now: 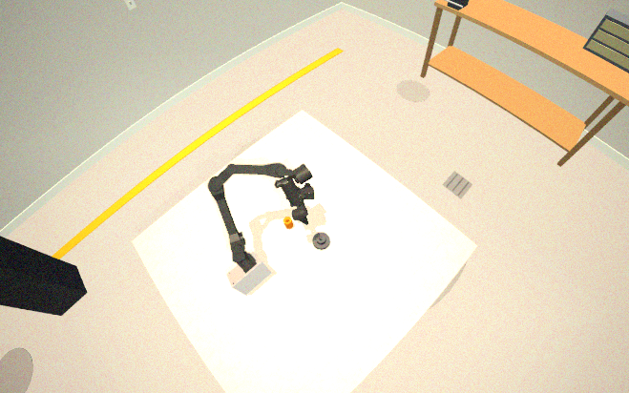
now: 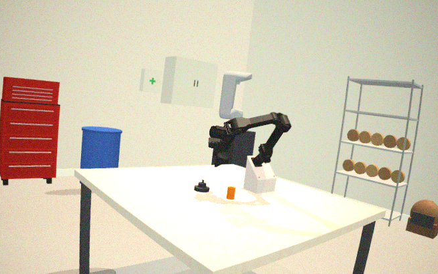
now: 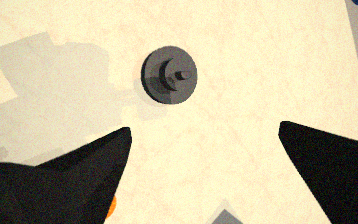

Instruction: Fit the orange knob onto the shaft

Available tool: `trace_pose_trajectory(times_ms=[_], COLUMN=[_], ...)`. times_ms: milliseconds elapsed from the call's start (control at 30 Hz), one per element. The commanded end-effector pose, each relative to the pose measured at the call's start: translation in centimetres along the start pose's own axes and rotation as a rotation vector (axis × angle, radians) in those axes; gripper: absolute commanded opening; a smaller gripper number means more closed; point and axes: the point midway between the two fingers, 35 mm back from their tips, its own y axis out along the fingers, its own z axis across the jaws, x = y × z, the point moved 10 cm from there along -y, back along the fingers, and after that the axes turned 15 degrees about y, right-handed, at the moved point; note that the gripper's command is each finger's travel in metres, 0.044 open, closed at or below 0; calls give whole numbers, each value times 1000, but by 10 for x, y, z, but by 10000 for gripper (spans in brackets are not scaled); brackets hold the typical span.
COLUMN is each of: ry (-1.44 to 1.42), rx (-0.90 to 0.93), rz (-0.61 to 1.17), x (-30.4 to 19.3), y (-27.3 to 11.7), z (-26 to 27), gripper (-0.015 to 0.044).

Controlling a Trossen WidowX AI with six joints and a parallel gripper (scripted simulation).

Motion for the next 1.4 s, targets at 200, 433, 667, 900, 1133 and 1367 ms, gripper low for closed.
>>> trace_pose_trajectory(times_ms=[200,433,667,900,1133,1367], ry=[-414,-414,-414,-414,-416,-416], rx=[505,505,506,507,505,504], rz=[265,265,265,266,265,264], x=[-65,-65,-78,-84,-86,-90], y=[13,13,43,55,63,73], z=[-7,-7,8,15,20,25], gripper=[440,440,440,440,440,440])
